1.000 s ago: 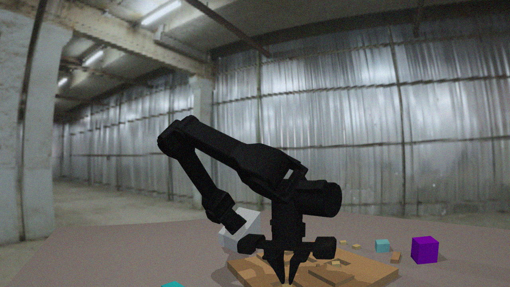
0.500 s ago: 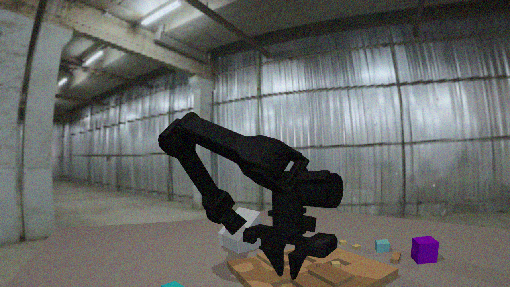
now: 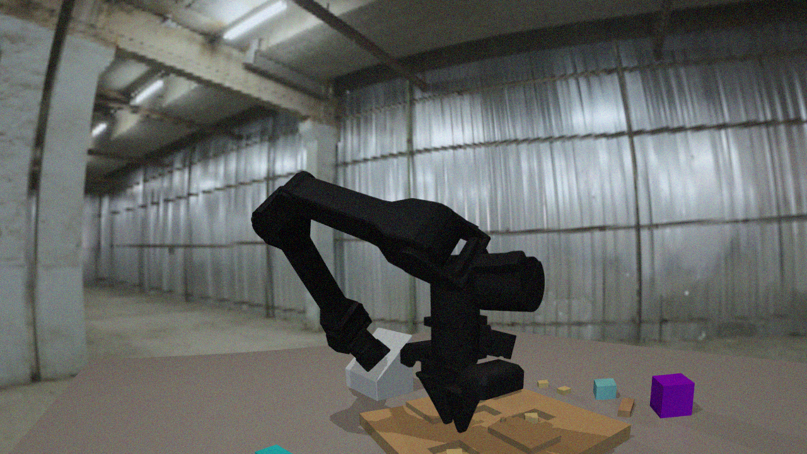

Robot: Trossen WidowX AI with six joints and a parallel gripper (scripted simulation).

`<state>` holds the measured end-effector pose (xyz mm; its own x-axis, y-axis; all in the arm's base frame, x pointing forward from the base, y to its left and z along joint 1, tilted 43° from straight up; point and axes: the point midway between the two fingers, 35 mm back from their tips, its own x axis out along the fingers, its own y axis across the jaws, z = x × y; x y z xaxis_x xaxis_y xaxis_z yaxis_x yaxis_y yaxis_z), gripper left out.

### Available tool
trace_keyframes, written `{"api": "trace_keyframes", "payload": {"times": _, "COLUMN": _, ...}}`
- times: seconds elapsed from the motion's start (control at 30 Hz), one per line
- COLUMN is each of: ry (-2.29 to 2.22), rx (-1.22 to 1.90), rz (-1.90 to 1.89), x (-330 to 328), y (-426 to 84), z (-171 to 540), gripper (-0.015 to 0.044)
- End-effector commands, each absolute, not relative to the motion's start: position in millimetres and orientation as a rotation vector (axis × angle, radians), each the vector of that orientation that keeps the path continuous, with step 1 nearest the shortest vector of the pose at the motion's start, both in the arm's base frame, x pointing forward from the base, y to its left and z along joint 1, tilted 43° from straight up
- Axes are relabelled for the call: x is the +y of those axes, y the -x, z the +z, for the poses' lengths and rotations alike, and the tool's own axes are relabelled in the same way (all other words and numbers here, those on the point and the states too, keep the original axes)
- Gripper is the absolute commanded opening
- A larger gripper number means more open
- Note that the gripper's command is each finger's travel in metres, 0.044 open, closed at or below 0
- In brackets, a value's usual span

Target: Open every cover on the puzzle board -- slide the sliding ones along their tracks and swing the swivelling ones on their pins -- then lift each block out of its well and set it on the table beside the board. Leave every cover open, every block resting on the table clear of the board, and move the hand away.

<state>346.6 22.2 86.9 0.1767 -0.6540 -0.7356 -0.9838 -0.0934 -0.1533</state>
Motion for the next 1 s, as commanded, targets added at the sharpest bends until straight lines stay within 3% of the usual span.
{"api": "trace_keyframes", "payload": {"times": 0.0, "ry": 1.72, "rx": 1.547, "rz": 0.551, "x": 27.0, "y": -346.4, "z": 92.1, "gripper": 0.0144}}
{"api": "trace_keyframes", "payload": {"times": 0.47, "ry": 1.44, "rx": 1.539, "rz": 0.245, "x": 37.3, "y": -342.7, "z": 104.5, "gripper": 0.0144}}
{"api": "trace_keyframes", "payload": {"times": 0.97, "ry": 1.426, "rx": 1.537, "rz": 0.231, "x": 30.6, "y": -345.0, "z": 97.0, "gripper": 0.0144}}
